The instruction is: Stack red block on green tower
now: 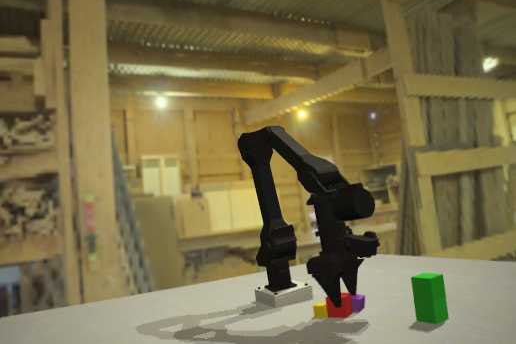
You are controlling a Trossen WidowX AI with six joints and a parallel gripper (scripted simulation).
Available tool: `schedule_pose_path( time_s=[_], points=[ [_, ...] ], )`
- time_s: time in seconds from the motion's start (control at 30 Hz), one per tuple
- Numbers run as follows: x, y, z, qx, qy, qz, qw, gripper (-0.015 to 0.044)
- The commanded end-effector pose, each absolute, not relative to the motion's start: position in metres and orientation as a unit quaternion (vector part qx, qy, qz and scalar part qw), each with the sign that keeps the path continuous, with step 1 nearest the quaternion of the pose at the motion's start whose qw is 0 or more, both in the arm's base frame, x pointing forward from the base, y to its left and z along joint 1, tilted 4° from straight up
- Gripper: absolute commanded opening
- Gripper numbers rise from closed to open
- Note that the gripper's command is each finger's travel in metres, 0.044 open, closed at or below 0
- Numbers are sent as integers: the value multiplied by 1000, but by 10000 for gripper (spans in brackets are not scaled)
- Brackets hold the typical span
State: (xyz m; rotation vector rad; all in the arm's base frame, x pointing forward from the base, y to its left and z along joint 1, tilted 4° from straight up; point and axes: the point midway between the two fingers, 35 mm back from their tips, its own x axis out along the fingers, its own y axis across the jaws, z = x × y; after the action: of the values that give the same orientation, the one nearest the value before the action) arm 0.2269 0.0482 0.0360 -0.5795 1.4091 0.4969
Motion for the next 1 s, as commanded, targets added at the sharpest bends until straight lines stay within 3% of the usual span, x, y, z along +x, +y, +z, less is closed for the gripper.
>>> schedule_pose_path(
  time_s=[0.0, 0.8, 0.97],
  points=[
    [219, 41, 19, -267, 652, 211, 677, 440],
    [219, 41, 19, -267, 652, 211, 677, 440],
    [230, 51, 63, -260, 630, 222, 697, 440]
  ],
)
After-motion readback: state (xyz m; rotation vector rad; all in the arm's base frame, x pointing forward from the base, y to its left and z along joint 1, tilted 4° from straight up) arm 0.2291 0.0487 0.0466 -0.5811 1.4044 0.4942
